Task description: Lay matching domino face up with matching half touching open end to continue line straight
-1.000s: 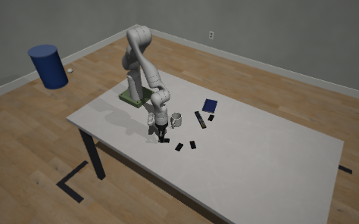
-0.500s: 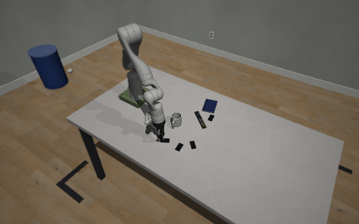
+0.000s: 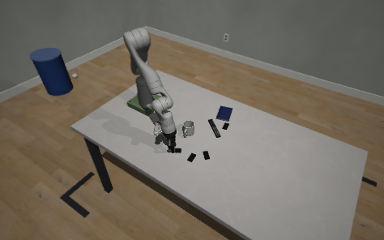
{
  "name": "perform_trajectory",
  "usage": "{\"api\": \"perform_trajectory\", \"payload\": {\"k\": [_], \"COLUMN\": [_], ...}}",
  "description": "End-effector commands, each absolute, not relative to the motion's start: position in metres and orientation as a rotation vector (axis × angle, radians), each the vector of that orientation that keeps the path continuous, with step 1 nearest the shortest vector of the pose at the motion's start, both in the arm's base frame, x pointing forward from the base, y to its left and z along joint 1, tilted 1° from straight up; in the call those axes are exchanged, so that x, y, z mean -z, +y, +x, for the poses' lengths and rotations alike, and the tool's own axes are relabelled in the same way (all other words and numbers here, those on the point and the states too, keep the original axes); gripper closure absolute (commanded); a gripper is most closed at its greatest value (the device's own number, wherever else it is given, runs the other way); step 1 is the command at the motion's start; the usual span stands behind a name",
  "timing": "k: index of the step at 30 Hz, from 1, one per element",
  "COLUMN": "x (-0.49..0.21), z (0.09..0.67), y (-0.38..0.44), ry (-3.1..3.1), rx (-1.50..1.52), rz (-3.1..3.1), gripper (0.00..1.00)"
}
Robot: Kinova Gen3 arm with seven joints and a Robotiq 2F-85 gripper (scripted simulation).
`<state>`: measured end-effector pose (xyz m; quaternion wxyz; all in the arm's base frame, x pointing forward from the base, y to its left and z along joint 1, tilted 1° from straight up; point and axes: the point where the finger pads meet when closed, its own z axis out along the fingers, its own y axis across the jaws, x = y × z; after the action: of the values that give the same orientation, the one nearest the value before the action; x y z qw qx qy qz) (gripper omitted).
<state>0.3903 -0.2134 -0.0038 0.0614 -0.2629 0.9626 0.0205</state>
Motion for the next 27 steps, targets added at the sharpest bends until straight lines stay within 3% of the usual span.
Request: {"api": "perform_trajectory", "payload": {"k": [1, 27], "x": [0.01, 0.021], "z": [0.391, 0.391], "y": [-0.214, -0.214], "ry": [2.91, 2.91], "rx": [-0.059, -0.059], "rz": [-0.794, -0.794], "gripper": [0.51, 0.51]}}
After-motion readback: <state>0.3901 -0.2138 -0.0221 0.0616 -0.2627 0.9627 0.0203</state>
